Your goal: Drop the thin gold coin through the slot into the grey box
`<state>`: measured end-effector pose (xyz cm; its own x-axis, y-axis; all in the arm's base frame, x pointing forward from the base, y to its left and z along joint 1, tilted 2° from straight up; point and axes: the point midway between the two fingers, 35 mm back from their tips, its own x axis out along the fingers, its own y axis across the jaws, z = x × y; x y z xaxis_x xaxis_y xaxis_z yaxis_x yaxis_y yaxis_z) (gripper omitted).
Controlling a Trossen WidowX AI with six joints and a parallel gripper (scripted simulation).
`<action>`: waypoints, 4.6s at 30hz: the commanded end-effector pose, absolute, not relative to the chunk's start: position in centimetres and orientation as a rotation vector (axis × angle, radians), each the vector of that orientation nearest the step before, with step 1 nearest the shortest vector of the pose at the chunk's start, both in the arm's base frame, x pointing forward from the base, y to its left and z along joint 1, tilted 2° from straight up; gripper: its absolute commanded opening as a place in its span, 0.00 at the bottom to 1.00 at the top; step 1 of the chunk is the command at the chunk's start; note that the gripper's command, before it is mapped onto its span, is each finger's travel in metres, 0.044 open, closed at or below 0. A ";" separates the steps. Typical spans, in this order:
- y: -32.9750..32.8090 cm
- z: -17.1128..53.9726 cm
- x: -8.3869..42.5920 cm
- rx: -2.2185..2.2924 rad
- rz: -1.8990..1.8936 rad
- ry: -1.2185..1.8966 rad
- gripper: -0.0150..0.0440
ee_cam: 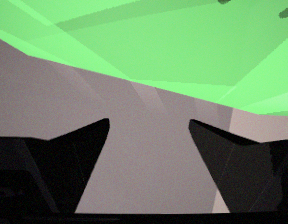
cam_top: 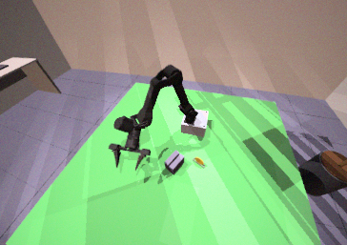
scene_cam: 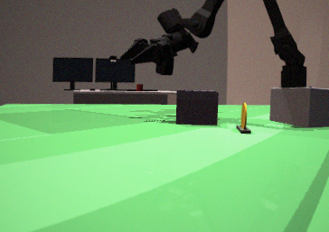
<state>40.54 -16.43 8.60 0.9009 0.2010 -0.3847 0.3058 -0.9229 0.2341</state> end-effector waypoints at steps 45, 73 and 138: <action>12.9 2.8 21.7 1.409 -1.425 1.029 0.53; 13.0 -1.8 21.9 1.409 -1.425 1.029 0.53; 13.2 0.8 22.4 1.406 -1.411 1.038 0.25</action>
